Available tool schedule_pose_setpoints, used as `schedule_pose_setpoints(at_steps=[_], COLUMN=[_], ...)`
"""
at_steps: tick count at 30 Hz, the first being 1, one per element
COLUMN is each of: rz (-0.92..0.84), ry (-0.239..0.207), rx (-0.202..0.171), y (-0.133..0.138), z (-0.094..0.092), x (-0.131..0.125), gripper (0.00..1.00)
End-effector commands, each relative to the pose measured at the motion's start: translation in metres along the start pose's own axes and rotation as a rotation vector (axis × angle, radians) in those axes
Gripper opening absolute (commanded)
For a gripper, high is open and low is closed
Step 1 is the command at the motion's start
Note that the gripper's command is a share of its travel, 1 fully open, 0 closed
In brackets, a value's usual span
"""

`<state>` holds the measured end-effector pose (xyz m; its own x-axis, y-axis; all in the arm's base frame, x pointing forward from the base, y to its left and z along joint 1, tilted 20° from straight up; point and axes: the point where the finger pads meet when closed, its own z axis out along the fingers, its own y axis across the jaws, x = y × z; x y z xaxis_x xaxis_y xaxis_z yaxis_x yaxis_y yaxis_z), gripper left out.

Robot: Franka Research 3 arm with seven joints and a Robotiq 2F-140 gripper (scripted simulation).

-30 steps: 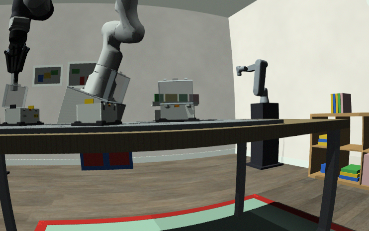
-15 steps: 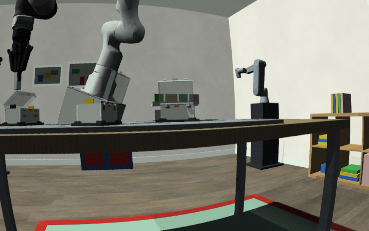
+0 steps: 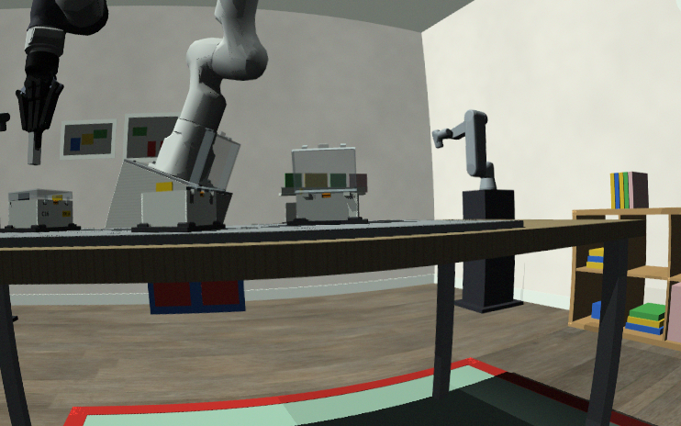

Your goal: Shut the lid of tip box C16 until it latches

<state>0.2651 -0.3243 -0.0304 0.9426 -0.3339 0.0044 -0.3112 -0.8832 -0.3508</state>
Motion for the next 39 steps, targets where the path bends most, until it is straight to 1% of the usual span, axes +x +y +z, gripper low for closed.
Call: schedule_pose_setpoints(at_steps=[1, 8, 18, 20, 35, 37, 39], rz=[0.009, 0.009, 0.009, 0.009, 0.009, 0.009, 0.009], ry=[0.001, 0.001, 0.001, 0.001, 0.001, 0.001, 0.001], rx=[-0.004, -0.004, -0.004, -0.004, -0.004, -0.004, -0.004], y=[0.001, 0.001, 0.001, 0.001, 0.001, 0.001, 0.001], z=[-0.001, -0.001, -0.021, -0.021, -0.051, -0.051, -0.055], x=[0.0, 0.0, 0.0, 0.0, 0.0, 0.0, 0.0], gripper=[0.0, 0.0, 0.0, 0.0, 0.0, 0.0, 0.0])
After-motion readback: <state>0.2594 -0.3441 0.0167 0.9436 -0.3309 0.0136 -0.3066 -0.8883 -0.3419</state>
